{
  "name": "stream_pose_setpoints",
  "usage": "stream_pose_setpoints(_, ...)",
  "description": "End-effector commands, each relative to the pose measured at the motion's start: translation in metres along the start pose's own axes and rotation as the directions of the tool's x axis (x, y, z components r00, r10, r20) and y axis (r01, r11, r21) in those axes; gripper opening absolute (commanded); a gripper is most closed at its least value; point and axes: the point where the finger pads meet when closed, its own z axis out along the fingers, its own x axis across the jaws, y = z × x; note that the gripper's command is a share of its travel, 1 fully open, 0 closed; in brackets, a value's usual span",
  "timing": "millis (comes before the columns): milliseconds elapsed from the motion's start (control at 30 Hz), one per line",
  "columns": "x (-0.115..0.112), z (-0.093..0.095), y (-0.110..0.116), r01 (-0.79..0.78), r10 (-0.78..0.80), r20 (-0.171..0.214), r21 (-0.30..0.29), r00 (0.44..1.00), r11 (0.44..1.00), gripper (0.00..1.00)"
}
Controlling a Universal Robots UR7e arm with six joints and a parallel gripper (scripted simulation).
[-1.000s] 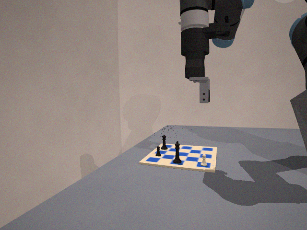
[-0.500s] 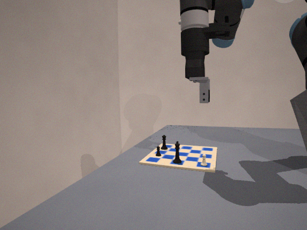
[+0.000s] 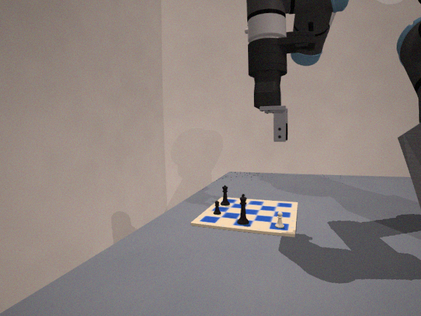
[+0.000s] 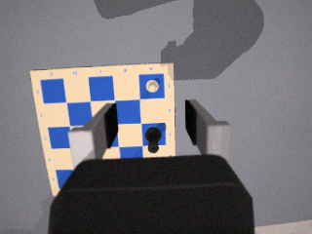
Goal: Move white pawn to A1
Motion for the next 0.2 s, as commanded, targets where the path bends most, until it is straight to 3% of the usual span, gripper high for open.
stream_pose_setpoints(0,0.0001,-0.0015,0.002,-0.001,0.001,-0.001,-0.005,1.0,1.0,1.0)
stream_pose_setpoints(167,0.0001,-0.0015,0.002,-0.001,0.001,-0.001,-0.005,1.0,1.0,1.0)
